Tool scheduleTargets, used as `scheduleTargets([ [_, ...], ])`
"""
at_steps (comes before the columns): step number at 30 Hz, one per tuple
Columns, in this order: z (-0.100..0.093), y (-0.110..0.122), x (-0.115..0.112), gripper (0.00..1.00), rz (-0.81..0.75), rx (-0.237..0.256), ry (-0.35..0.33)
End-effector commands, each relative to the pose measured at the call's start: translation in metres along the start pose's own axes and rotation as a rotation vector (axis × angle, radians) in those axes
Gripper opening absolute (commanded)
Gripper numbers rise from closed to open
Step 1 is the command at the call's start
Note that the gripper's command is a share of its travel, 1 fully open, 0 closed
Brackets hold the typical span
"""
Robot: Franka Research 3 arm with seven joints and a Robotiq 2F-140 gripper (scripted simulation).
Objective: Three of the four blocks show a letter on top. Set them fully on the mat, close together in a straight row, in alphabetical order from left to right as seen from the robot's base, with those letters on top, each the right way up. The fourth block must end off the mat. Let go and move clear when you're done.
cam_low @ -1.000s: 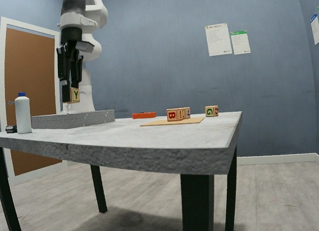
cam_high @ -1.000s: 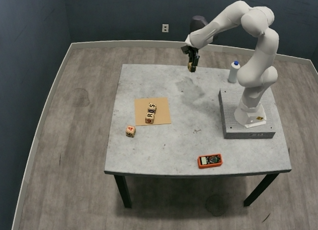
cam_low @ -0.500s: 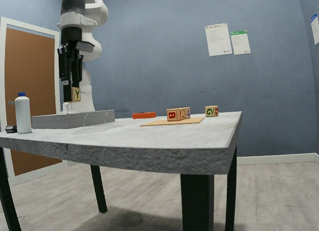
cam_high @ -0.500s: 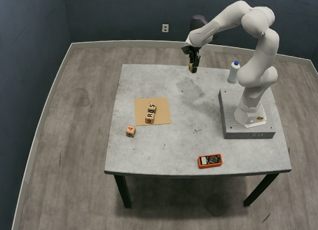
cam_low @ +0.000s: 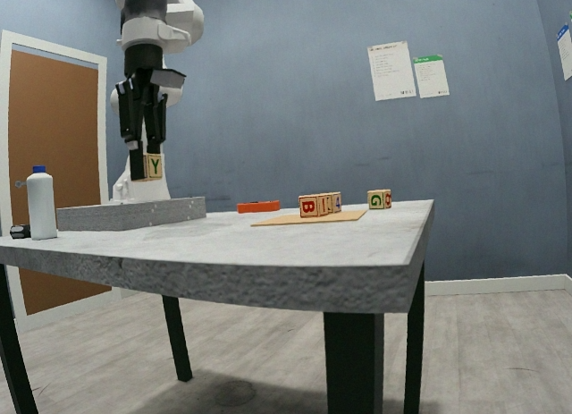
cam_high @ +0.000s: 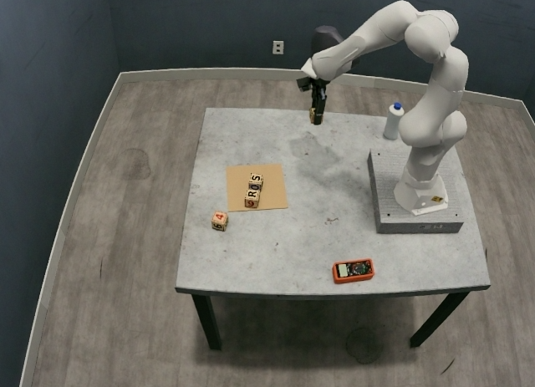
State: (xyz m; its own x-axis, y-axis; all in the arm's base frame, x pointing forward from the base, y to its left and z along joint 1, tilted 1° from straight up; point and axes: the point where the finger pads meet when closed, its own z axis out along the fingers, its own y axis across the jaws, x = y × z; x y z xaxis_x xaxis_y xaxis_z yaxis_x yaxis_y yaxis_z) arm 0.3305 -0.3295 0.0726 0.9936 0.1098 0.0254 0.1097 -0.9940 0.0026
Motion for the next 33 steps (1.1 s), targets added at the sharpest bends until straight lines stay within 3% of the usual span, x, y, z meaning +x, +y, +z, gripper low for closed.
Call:
scheduleTargets([
  [1, 0.001, -0.003, 0.005, 0.33, 0.138, -0.002, -0.02],
  [33, 0.001, -0.02, 0.051, 0.33, 0.466, -0.008, -0.023],
])
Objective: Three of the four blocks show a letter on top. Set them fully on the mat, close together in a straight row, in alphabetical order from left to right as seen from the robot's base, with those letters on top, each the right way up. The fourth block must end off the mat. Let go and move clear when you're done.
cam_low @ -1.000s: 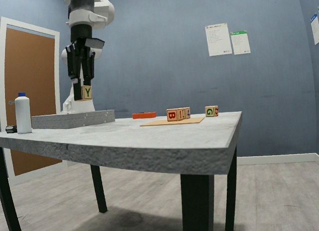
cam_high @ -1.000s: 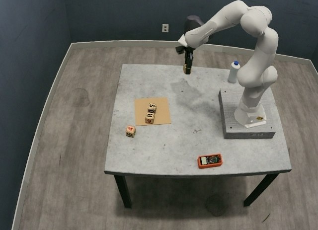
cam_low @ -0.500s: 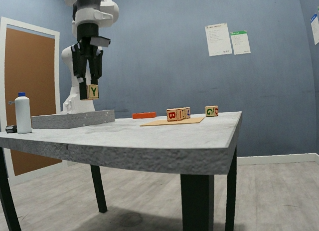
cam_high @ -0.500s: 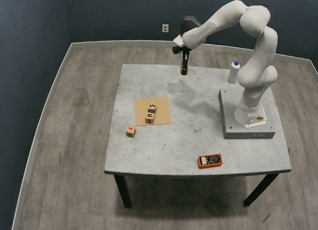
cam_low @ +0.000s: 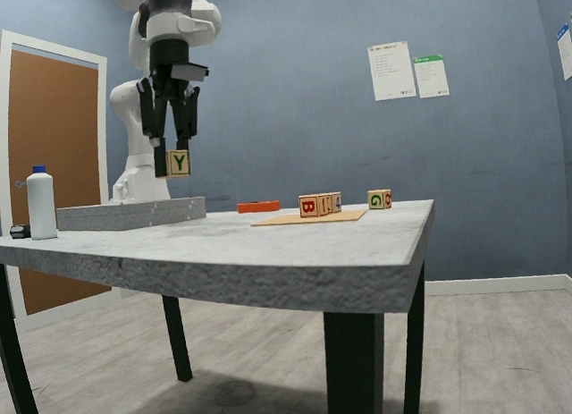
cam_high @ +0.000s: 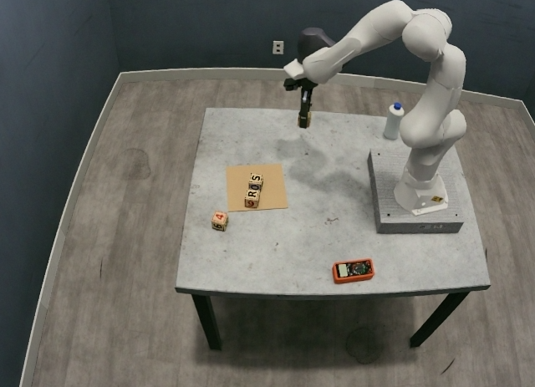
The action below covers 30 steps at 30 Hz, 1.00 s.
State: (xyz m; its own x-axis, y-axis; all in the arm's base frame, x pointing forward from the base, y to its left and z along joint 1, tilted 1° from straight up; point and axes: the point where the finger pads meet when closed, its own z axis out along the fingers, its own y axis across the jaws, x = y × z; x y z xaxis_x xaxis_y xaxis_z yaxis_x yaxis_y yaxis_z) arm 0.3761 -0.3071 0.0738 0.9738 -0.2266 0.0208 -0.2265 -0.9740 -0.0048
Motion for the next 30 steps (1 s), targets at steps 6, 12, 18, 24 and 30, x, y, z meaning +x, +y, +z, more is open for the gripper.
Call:
scheduleTargets([
  [6, 0.001, -0.01, 0.009, 0.33, 0.189, -0.012, -0.017],
  [12, 0.001, -0.017, 0.016, 0.33, 0.251, -0.012, -0.017],
  [18, 0.001, -0.023, 0.022, 0.33, 0.311, -0.013, -0.016],
  [24, 0.001, -0.031, 0.029, 0.33, 0.373, -0.014, -0.016],
  [30, 0.001, -0.038, 0.035, 0.33, 0.434, -0.015, -0.015],
])
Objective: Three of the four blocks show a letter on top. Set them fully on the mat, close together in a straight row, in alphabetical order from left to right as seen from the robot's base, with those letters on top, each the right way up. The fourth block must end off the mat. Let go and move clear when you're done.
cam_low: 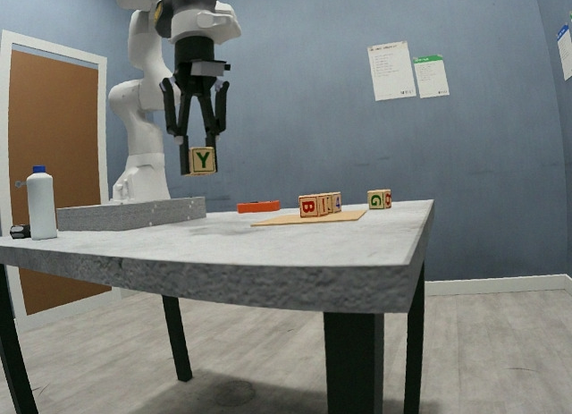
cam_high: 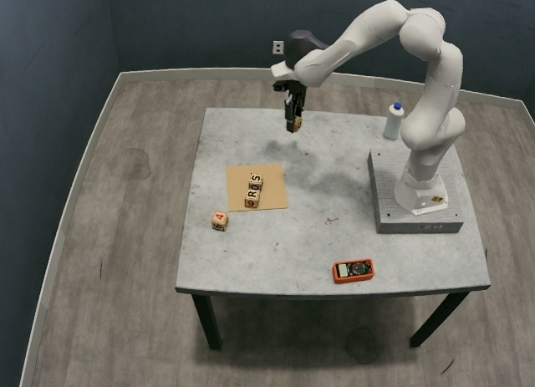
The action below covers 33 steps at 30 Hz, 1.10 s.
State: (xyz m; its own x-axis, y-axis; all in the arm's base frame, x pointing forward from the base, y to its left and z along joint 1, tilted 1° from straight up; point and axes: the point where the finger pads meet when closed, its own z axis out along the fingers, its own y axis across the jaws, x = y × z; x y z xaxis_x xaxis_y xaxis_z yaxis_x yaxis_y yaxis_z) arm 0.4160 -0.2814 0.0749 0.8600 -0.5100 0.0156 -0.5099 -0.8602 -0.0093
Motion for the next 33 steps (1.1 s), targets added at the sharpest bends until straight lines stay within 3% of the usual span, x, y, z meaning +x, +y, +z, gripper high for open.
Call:
scheduleTargets([
  [1, 0.001, -0.006, 0.001, 0.33, 0.138, -0.015, -0.01],
  [33, 0.0, -0.055, 0.02, 0.33, 0.473, -0.016, -0.006],
])
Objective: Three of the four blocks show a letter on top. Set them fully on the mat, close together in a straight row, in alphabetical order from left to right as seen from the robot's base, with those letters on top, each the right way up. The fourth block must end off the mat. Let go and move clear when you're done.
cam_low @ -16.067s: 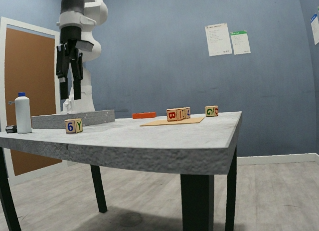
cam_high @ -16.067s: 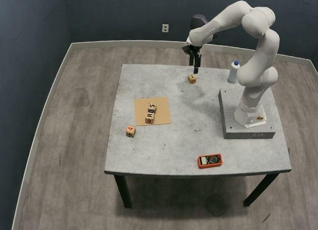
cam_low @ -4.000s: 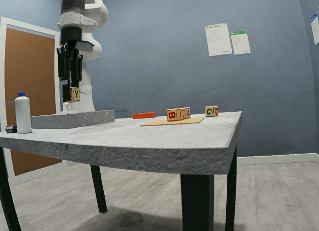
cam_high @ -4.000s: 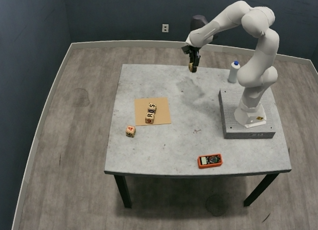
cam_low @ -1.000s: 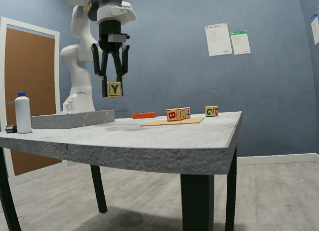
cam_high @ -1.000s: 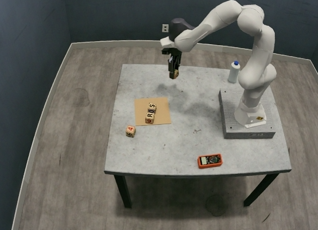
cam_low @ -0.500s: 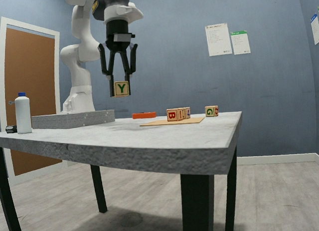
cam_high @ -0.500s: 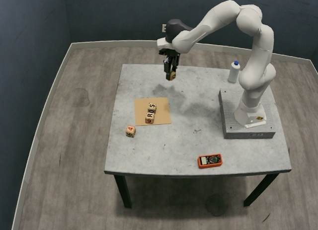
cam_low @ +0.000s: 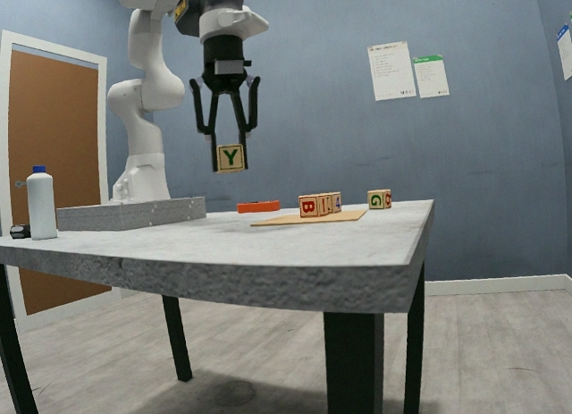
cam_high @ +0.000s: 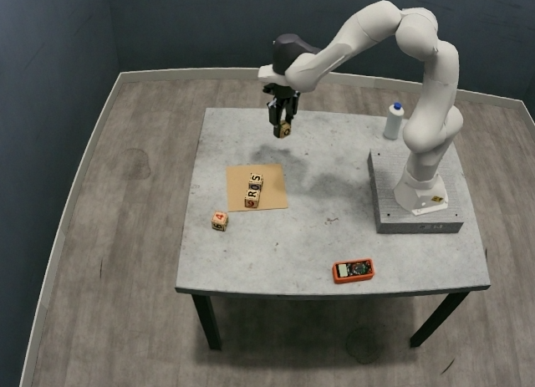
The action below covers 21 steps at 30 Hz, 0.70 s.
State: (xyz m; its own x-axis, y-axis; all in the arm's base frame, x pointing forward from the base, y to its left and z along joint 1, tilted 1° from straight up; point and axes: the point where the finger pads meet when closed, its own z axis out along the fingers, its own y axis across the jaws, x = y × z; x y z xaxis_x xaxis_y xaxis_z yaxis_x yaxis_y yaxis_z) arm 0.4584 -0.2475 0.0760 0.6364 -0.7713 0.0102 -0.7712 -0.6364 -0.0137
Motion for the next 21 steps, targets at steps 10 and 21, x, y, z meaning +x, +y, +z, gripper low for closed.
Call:
scheduleTargets([
  [10, 0.001, -0.022, -0.002, 0.33, 0.235, -0.016, -0.001],
  [21, 0.0, -0.041, -0.004, 0.33, 0.352, -0.014, 0.0],
])
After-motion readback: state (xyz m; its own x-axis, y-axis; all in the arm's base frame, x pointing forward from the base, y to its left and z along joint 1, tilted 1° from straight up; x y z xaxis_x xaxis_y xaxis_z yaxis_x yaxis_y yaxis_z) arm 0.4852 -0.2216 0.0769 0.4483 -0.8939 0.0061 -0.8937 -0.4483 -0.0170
